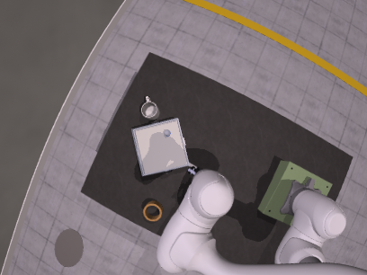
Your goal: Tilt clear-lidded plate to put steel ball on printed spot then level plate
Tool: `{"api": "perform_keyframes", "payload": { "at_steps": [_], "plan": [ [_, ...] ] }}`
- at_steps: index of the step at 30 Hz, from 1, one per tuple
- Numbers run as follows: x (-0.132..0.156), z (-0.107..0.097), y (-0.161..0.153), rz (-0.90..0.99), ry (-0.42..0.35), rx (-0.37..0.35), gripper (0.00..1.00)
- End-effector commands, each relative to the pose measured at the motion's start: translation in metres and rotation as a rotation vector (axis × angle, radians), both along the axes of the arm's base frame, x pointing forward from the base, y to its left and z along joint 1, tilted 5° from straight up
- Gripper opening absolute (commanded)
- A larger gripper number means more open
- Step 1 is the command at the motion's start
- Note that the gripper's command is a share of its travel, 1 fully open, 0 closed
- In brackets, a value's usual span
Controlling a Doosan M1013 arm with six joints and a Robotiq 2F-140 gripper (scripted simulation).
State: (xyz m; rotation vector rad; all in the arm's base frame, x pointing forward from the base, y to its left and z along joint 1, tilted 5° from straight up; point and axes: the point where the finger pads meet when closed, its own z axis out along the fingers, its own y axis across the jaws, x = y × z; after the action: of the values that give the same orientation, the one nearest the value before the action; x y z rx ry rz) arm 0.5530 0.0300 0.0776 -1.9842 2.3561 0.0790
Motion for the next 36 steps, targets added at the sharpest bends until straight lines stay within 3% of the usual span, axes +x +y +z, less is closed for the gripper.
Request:
{"api": "perform_keyframes", "payload": {
  "at_steps": [1,5,6,36],
  "plan": [
    [0.0000,0.0001,0.0000,0.000,0.000,0.000,0.00],
    [0.0000,0.0001,0.0000,0.000,0.000,0.000,0.00],
    [0.0000,0.0001,0.0000,0.000,0.000,0.000,0.36],
    [0.0000,0.0001,0.0000,0.000,0.000,0.000,0.36]
  ]
}}
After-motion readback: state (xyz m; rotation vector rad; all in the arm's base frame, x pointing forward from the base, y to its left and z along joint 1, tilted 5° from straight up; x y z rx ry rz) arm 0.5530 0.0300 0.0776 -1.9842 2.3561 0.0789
